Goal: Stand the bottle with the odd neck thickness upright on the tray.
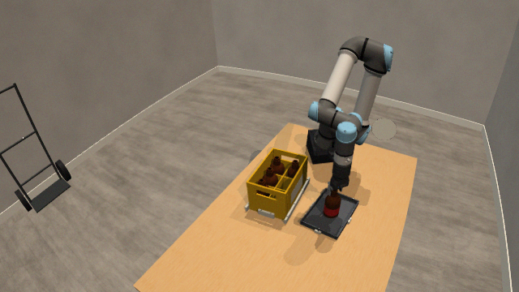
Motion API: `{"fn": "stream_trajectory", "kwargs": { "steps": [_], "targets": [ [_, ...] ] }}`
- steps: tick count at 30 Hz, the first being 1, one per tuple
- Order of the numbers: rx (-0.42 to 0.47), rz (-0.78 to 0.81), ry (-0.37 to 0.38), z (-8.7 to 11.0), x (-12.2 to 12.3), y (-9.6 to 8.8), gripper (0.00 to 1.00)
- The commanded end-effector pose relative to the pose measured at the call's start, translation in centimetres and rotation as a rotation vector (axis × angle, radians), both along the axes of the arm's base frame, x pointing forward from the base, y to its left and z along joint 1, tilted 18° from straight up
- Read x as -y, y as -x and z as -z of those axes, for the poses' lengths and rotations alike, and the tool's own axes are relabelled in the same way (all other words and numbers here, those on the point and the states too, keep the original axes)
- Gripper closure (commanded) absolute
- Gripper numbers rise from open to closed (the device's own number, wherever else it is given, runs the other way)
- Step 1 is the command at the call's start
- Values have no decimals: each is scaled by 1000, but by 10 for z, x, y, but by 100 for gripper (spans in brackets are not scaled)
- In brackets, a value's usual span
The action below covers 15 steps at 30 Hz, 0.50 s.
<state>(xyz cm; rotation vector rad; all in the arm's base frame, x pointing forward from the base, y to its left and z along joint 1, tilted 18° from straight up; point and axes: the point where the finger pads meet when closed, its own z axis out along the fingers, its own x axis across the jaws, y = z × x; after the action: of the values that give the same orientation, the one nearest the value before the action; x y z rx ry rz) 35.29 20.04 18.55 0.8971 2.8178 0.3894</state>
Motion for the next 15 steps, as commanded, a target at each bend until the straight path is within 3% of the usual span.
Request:
{"fn": "stream_trajectory", "kwargs": {
  "steps": [1, 15],
  "targets": [
    [1, 0, 0, -6, 1, 1, 0],
    [1, 0, 0, -32, 6, 7, 0]
  ]
}}
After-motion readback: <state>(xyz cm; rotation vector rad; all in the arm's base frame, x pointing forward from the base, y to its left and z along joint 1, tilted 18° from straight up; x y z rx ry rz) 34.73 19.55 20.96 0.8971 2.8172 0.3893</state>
